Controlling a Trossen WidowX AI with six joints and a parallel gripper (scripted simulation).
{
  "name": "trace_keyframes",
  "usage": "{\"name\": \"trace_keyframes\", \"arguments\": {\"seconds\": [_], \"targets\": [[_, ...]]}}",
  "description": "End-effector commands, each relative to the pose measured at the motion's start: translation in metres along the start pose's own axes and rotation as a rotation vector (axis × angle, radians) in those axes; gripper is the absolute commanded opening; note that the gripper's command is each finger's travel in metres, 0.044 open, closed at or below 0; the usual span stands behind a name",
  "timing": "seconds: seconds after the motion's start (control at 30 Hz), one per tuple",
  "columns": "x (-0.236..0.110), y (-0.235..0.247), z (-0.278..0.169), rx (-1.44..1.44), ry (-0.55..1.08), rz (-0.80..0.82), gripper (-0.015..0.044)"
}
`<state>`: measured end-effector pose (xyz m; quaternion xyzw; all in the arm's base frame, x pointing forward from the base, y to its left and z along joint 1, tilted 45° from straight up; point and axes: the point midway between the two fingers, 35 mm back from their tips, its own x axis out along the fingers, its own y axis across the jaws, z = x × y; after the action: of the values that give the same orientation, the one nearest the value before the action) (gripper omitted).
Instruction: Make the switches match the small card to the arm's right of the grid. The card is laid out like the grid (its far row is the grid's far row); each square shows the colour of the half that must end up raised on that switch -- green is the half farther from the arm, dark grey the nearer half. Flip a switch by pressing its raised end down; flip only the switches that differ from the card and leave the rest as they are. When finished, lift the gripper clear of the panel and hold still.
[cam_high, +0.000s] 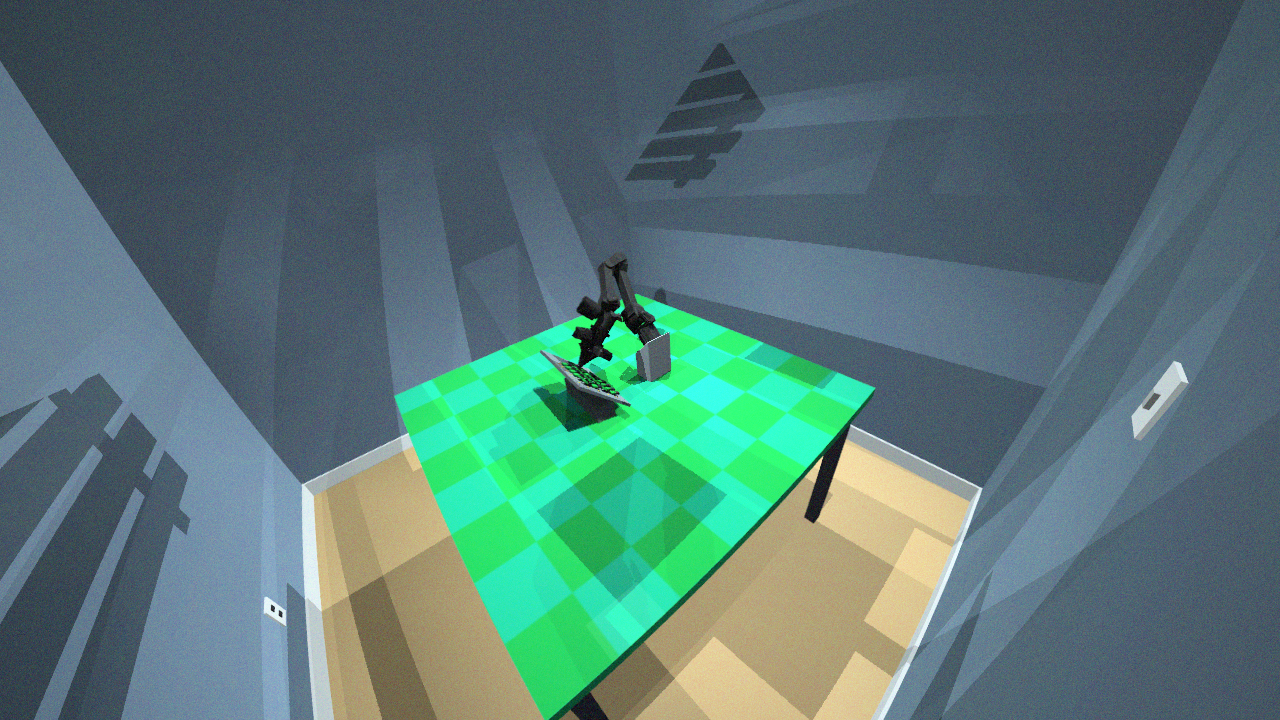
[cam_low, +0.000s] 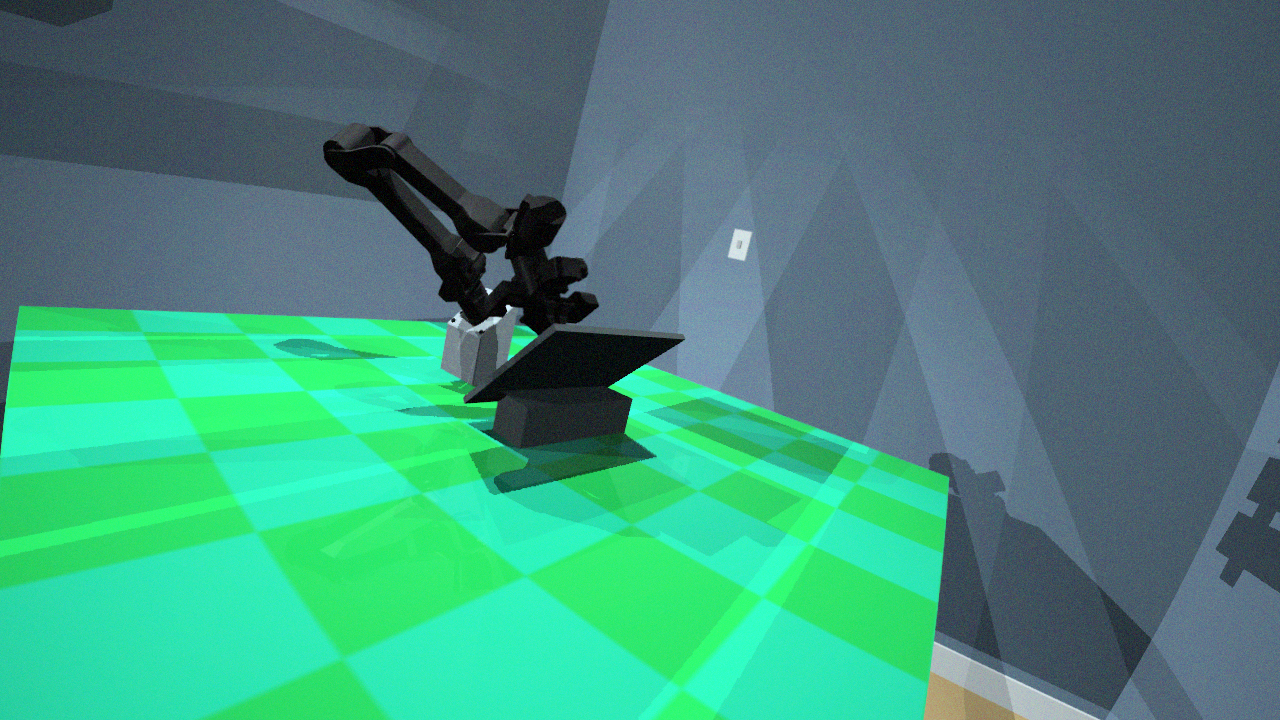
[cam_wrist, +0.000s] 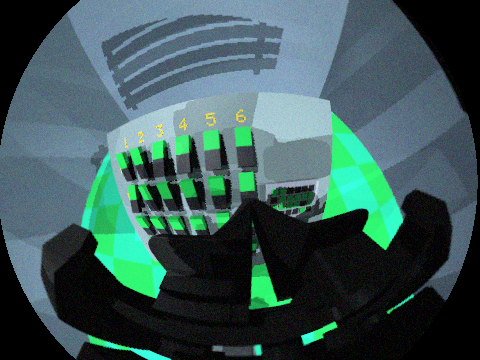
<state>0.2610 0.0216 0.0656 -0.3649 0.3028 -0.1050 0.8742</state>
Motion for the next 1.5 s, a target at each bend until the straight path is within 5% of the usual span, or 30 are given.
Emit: {"name": "trace_keyframes", "arguments": {"seconds": [0.0, 1.47], "targets": [[0.000, 0.001, 0.000, -0.003, -0.001, 0.003, 0.0000], [-0.005, 0.005, 0.001, 0.004, 0.016, 0.012, 0.0000]]}}
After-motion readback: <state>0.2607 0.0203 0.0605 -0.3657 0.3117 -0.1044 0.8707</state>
